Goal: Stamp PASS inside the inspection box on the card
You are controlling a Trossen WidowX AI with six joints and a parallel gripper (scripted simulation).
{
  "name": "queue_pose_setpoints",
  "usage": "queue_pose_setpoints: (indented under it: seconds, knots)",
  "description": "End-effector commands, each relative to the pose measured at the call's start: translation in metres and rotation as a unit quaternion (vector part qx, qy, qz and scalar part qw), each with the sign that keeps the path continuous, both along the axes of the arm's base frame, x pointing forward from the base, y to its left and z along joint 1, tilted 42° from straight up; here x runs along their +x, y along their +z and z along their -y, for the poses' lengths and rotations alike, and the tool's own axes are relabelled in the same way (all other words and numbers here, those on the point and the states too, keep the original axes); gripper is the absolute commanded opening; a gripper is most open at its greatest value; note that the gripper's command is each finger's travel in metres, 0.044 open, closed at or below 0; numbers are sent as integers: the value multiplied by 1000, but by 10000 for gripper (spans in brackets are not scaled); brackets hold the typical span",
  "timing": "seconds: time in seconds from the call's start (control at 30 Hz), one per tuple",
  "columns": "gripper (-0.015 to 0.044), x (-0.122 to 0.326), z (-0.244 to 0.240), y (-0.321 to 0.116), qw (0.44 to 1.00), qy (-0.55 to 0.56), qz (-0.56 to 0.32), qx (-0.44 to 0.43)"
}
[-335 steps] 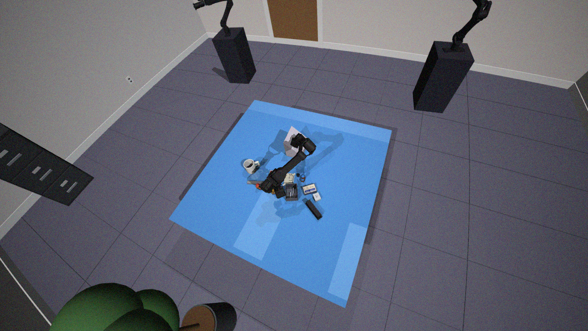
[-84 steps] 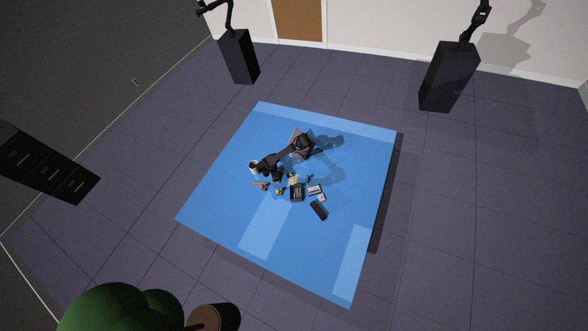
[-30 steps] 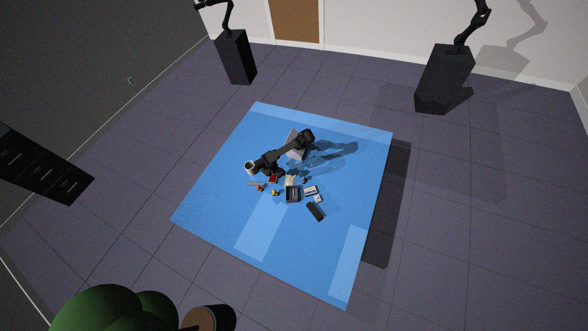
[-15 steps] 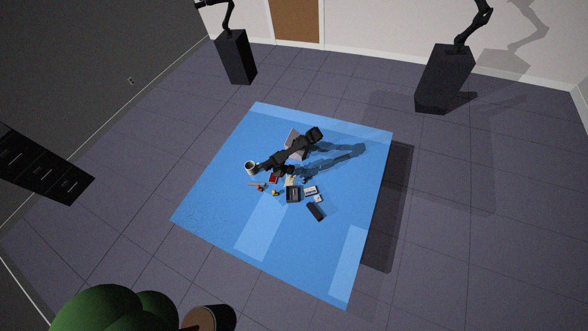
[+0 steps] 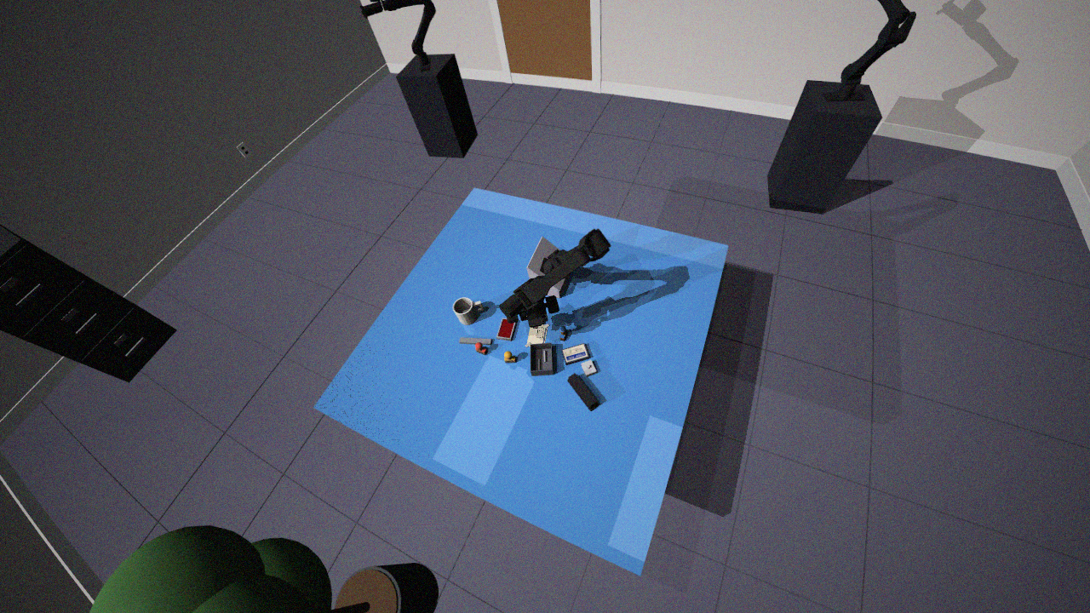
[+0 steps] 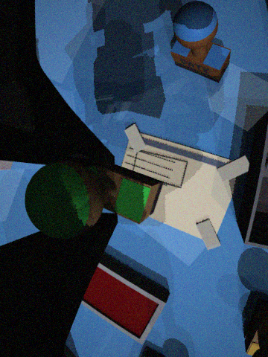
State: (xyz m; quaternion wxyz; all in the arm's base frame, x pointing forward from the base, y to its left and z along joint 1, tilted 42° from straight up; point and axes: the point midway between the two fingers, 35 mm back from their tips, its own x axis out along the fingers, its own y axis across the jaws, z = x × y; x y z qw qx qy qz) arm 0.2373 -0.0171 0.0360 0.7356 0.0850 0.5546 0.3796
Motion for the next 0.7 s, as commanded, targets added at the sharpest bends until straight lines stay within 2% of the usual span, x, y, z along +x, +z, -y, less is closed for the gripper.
queue_pose_setpoints:
  seconds: [0.0,0.67]
  knots:
    - [0,-3,-6,4,999,31,28,-2]
    - [0,0,-13,-6,999,30,28,-3]
